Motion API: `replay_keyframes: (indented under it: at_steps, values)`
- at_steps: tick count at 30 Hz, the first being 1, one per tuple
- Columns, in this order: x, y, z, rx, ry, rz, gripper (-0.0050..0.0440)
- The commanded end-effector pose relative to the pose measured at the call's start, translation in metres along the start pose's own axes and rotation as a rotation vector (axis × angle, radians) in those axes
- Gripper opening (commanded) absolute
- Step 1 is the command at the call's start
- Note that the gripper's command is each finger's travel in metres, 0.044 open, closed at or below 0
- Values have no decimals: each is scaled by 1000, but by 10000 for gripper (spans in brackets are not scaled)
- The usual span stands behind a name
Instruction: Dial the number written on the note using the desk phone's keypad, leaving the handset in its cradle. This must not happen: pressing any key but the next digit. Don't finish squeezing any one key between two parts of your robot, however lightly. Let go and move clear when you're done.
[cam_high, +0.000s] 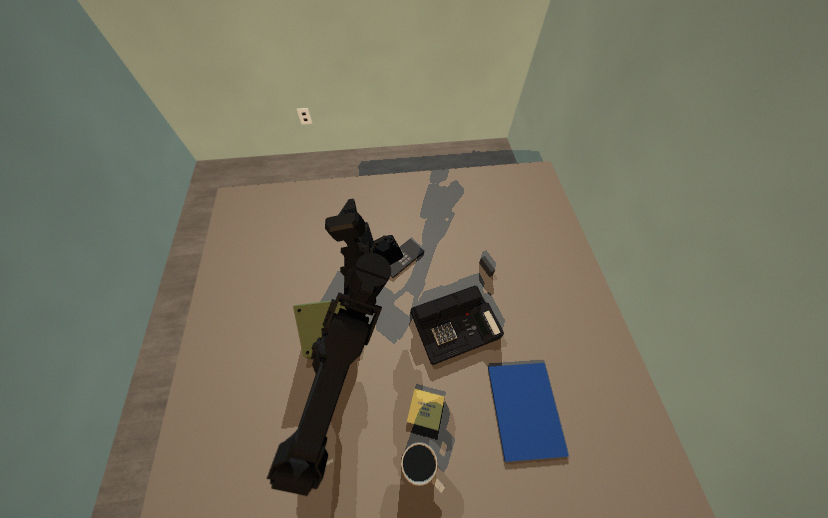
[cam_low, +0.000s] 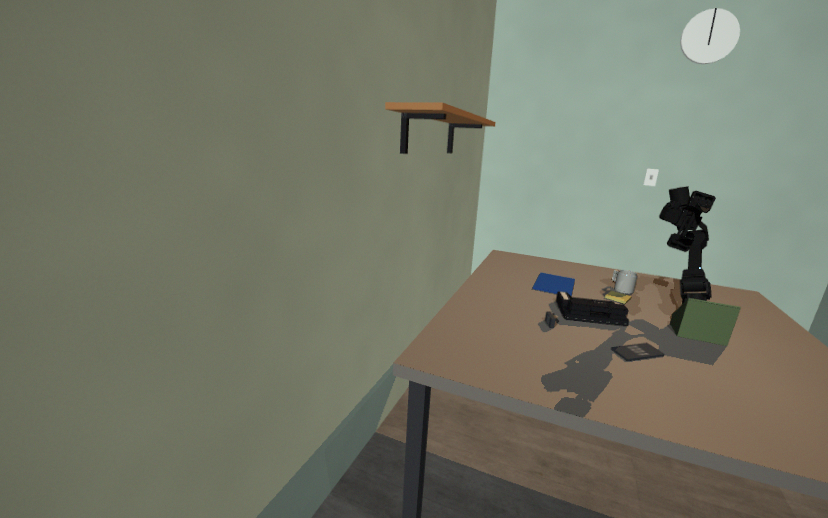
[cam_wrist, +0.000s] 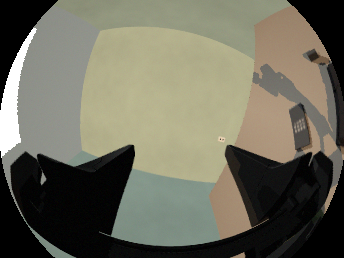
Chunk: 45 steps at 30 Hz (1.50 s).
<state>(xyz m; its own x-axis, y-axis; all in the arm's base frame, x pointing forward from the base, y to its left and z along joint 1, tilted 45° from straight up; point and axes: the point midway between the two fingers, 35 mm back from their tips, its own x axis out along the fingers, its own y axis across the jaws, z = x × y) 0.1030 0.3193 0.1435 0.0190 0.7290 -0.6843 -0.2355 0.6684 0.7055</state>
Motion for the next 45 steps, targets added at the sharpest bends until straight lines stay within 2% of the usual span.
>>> replay_keyframes:
  at_steps: [1, 17, 18, 20, 23, 25, 28, 32, 34, 37, 40, 43, 44, 45]
  values:
    - [0, 0, 0, 0, 0, 0, 400]
    - [0, 0, 0, 0, 0, 0, 400]
    - [-1, -3, 3, -1, -10, -12, 424]
    - [-9, -23, 26, -12, -80, -113, 440]
    - [-38, -74, 70, -36, -197, -361, 440]
    - [-60, -101, 90, -50, -235, -502, 440]
    - [-97, -140, 106, -62, -247, -719, 440]
    - [-156, -187, 113, -70, -183, -999, 440]
    - [-156, -187, 113, -70, -183, -999, 440]
    - [-213, -219, 104, -66, -44, -1233, 440]
    - [-268, -240, 90, -59, 112, -1397, 440]
    - [-314, -250, 71, -47, 309, -1518, 440]
    - [-322, -251, 68, -44, 369, -1550, 440]
    - [-325, -252, 66, -43, 381, -1555, 440]
